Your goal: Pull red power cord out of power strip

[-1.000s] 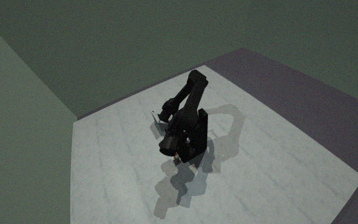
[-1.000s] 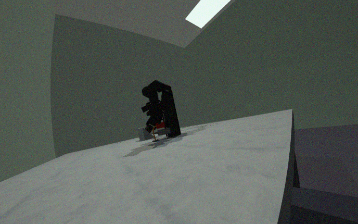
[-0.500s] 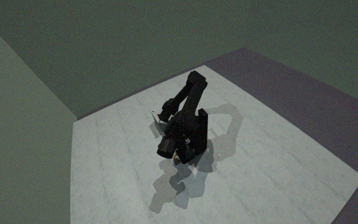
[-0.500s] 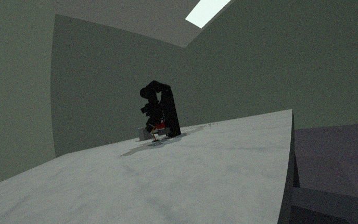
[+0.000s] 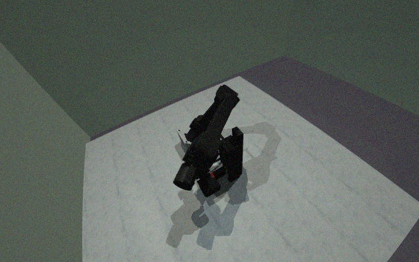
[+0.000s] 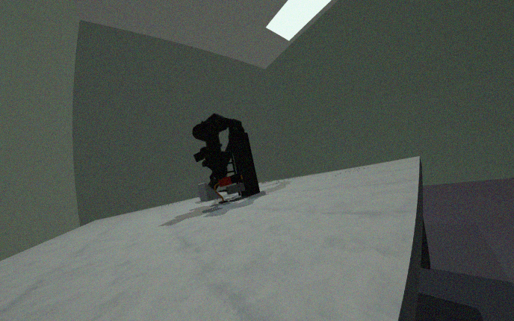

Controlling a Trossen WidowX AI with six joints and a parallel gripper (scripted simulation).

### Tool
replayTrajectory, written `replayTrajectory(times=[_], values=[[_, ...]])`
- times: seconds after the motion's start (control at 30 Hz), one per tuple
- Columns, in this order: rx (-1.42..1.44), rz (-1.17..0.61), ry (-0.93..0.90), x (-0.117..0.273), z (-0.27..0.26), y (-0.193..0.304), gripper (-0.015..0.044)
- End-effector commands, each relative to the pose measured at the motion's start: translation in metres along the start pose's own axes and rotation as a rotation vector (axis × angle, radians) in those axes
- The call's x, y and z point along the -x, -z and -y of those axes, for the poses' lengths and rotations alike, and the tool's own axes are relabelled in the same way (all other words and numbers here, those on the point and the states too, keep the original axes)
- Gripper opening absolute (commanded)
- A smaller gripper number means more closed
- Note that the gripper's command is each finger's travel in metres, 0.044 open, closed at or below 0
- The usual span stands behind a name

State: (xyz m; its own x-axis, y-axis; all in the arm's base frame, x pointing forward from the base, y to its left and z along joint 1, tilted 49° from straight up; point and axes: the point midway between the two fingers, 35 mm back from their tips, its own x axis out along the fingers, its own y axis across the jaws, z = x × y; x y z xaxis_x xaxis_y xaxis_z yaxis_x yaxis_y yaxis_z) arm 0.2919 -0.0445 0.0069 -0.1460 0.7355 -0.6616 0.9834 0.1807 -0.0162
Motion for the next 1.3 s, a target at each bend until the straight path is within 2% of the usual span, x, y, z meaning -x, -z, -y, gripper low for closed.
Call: replayTrajectory(times=[0.0,0.03,0.43,0.6,0.73,1.27], values=[[-0.024,0.004,-0.019,0.008,0.002,-0.017,0.0000],[-0.025,0.004,-0.019,0.008,0.002,-0.019,0.0000],[-0.026,0.001,-0.020,0.002,0.004,-0.011,0.0315],[-0.027,0.003,-0.020,0.009,0.004,-0.040,0.0440],[-0.026,0.004,-0.020,0.015,0.006,-0.071,0.0440],[-0.026,0.004,-0.020,0.015,0.006,-0.071,0.0440]])
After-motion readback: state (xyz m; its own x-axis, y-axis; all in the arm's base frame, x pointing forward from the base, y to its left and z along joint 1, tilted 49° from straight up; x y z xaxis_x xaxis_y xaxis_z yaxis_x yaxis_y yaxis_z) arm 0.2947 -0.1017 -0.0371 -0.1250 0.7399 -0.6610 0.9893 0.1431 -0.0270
